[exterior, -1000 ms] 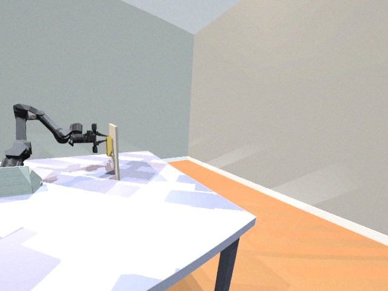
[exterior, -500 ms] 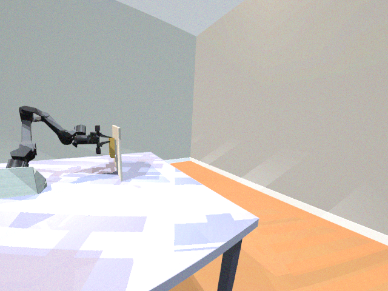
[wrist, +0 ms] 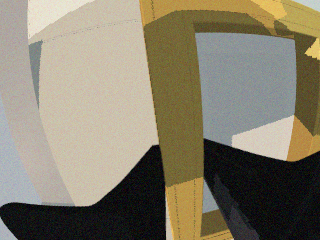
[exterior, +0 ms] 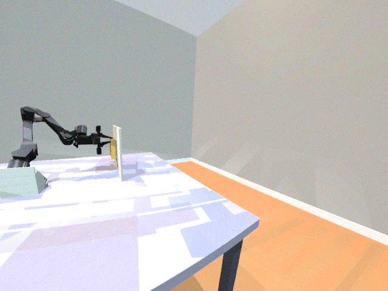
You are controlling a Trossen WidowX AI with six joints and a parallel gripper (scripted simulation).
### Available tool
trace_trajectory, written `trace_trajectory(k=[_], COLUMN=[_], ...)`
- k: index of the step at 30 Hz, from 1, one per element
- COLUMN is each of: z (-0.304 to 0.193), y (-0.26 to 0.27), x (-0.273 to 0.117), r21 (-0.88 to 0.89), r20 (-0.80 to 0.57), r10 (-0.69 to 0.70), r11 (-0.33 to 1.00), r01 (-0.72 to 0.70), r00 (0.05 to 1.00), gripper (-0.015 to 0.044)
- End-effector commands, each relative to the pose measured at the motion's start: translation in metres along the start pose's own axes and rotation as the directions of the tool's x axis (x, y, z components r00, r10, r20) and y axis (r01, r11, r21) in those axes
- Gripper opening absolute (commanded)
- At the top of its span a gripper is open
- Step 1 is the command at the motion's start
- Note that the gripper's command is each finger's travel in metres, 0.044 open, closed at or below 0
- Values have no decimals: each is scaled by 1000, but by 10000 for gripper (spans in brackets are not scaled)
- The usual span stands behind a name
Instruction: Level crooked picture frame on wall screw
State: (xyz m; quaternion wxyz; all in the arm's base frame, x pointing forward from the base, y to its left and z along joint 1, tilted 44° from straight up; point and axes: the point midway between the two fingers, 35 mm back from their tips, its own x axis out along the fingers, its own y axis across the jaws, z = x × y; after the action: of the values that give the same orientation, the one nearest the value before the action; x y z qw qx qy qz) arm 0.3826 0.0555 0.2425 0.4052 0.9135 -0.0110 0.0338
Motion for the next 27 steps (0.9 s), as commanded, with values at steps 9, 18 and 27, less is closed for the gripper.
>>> trace_trajectory(k=[9,18,27], z=[0,0,-5], y=[0,0,-2], x=[0,-2,-80], r21=[21,19,-79], r20=[0,0,5], r10=[0,1,11], r11=[1000,1000,997], r01=[0,-1,-10], r00=[1000,1000,1000], gripper=[131,260,260])
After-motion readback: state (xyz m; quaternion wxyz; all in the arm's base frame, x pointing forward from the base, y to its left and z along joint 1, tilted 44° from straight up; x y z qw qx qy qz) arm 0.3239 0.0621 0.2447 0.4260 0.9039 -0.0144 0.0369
